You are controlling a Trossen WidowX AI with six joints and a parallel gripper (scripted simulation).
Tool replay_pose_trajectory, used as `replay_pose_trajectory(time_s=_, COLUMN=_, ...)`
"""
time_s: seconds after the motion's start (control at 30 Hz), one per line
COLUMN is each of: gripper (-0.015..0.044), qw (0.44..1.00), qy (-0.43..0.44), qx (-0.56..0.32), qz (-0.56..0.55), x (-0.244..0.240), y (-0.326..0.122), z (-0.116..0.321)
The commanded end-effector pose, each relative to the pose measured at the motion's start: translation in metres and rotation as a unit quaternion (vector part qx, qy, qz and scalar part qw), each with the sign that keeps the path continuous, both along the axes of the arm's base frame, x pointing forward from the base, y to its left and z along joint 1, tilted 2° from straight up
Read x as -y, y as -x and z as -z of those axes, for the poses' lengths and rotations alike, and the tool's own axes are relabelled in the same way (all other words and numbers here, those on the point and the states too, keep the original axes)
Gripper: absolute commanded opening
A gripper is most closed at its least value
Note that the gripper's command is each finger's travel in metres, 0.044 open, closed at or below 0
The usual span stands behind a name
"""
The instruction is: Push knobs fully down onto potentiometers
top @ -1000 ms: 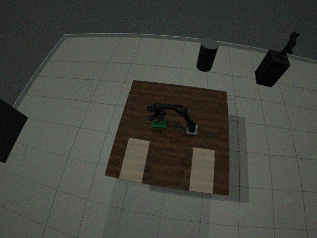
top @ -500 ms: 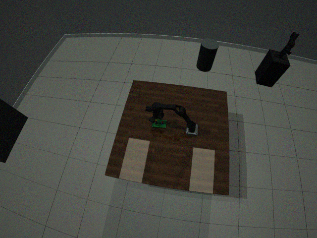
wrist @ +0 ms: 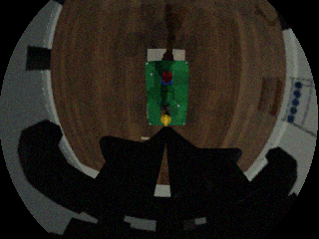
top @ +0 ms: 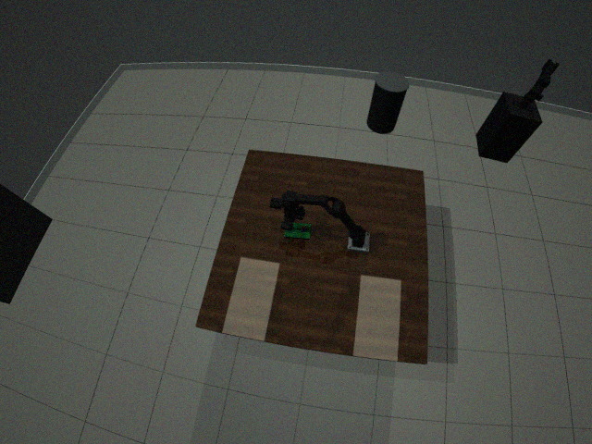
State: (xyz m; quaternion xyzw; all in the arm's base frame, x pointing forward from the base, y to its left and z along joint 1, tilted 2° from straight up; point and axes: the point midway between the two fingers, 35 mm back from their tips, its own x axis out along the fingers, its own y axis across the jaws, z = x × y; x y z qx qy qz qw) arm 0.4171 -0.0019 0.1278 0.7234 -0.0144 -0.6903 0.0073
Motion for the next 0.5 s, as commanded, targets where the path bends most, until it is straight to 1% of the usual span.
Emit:
replay_pose_trajectory(time_s=0.0, gripper=0.0, qw=1.0, qy=0.002, qx=-0.005, qz=-0.008, x=0.0, y=0.0, z=0.008)
replay_pose_trajectory(time_s=0.47, gripper=0.0, qw=1.0, qy=0.002, qx=-0.005, qz=-0.008, x=0.001, y=-0.001, z=0.02)
